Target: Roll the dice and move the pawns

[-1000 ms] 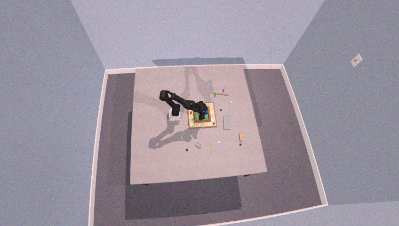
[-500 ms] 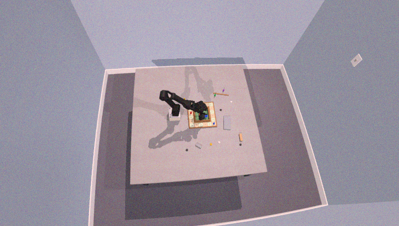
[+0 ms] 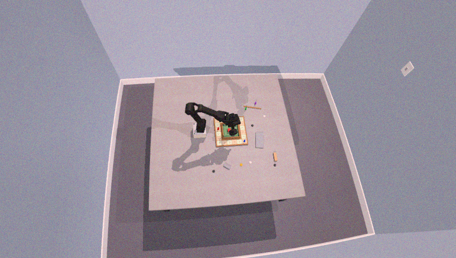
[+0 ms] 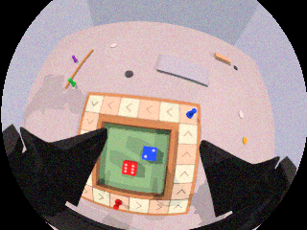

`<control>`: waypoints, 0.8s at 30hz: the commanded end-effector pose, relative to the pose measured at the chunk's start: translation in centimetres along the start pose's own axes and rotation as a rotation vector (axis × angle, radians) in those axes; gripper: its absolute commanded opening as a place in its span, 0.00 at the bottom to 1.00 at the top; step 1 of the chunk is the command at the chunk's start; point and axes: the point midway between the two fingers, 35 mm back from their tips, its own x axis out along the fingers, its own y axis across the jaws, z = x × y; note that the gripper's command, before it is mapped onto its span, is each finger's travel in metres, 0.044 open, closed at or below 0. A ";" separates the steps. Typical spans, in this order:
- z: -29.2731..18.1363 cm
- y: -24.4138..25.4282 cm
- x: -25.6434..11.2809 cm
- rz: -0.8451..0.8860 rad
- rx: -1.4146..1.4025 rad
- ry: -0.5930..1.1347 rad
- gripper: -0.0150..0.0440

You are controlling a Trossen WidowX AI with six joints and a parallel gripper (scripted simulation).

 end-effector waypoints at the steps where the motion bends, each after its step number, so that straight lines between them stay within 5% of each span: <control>1: 0.1 0.0 1.2 -0.003 0.007 0.187 1.00; 8: -0.5 0.0 3.1 -0.012 -0.005 0.574 1.00; 12: -0.4 0.0 3.0 -0.004 -0.004 0.522 1.00; 21: -9.5 4.8 -1.2 0.072 -0.246 0.588 0.60; 24: -13.2 5.5 -2.3 0.099 -0.339 0.611 0.59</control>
